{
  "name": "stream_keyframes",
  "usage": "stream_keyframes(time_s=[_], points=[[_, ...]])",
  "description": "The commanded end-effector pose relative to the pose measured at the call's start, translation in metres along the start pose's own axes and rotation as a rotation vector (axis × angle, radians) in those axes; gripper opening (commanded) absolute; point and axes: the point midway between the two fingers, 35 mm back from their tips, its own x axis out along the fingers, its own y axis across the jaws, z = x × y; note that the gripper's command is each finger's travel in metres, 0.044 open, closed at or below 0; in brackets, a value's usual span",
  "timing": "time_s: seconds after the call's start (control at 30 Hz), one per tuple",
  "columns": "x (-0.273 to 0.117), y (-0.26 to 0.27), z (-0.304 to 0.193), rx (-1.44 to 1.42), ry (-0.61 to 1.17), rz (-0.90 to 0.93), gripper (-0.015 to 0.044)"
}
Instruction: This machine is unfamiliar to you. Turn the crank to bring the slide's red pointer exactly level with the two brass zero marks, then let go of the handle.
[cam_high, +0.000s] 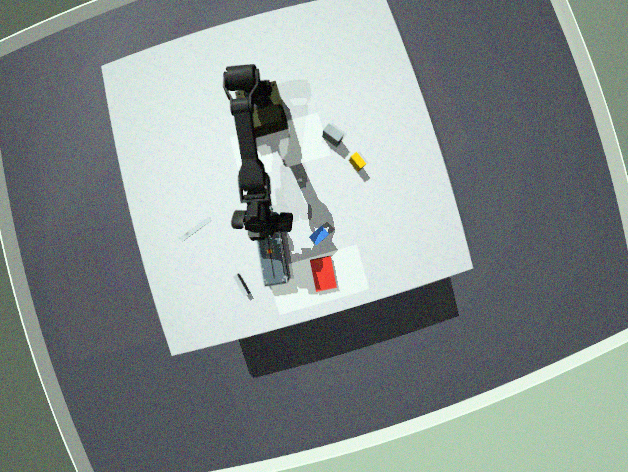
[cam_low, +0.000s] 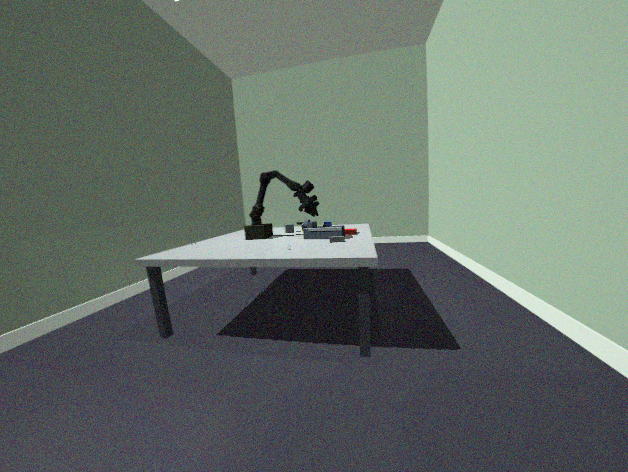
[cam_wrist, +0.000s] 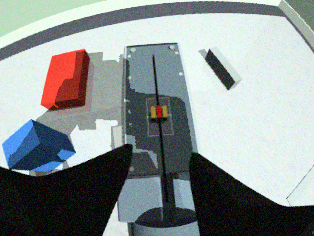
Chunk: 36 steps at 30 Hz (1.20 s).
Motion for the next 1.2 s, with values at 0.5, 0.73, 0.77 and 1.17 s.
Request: stream_keyframes(time_s=[0.5,0.73,0.77,1.17], points=[[0.0,-0.0002,0.0,0.0,0.0,-0.001,0.023],[0.0,-0.0002,0.0,0.0,0.0,-0.001,0.0046],[0.0,-0.0002,0.0,0.0,0.0,-0.001,0.002],[0.0,-0.0001,0.0,0.0,0.0,0.0,0.0]])
